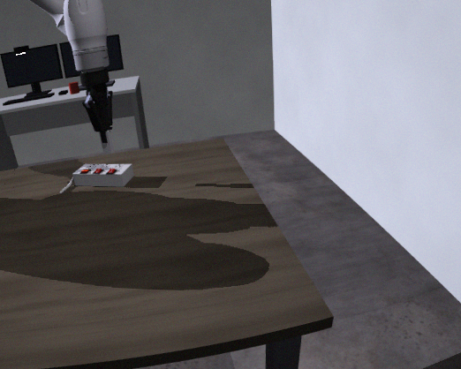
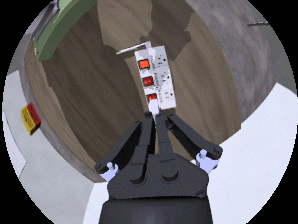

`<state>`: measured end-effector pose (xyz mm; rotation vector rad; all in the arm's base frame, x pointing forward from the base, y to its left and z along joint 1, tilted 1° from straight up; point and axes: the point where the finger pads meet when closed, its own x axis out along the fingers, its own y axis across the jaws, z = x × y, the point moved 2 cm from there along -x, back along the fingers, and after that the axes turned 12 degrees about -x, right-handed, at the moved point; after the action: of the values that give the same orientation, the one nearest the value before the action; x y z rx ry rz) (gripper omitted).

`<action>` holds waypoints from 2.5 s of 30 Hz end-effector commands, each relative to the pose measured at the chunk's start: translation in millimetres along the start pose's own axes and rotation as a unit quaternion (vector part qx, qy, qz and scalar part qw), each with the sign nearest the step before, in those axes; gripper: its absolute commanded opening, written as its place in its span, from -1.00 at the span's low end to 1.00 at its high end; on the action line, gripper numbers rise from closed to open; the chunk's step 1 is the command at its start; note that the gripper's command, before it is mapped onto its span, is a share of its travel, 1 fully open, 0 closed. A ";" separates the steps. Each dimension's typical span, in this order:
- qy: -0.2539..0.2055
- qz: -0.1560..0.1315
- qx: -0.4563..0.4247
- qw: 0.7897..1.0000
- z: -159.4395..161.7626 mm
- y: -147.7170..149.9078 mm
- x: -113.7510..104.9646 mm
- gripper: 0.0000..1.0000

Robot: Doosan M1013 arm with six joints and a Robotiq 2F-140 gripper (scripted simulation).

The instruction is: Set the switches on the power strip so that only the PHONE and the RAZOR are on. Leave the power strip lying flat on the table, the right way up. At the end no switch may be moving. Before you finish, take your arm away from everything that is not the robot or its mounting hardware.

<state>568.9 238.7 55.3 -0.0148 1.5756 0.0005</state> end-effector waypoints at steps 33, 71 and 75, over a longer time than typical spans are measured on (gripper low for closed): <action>0.003 0.000 0.000 1.000 0.3 -0.1 18.3 -1.00; 0.003 0.000 0.000 1.000 0.9 0.7 45.1 -1.00; 0.003 0.000 0.000 1.000 0.9 0.7 45.2 -1.00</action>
<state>570.2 239.2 13.3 -0.0160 1.5804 -0.0001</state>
